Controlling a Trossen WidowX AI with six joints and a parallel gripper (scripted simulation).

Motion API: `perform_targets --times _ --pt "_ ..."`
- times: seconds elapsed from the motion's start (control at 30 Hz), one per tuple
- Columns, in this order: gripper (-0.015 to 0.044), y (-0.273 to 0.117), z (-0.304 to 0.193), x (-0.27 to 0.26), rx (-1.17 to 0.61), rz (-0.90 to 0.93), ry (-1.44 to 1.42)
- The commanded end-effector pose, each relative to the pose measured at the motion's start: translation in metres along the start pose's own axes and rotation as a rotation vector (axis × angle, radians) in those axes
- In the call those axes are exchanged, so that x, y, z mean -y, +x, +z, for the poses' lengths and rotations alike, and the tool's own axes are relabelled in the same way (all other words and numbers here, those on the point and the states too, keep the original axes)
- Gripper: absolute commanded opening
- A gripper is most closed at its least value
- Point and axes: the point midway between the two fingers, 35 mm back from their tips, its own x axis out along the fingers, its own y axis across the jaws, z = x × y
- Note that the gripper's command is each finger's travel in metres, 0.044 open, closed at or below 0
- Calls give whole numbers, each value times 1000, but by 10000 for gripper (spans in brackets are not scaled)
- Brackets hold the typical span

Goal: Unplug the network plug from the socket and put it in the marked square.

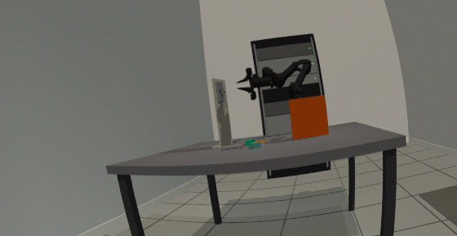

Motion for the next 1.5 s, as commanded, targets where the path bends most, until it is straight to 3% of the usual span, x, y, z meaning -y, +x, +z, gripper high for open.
perform_targets --times 0.0,0.43,0.9,1.47 --pt "156 -6 -18 3 -16 4 77" --pt "156 -33 -60 13 -60 8 290" --pt "156 22 -49 16 -58 10 289" --pt "156 45 -44 16 -56 11 289"
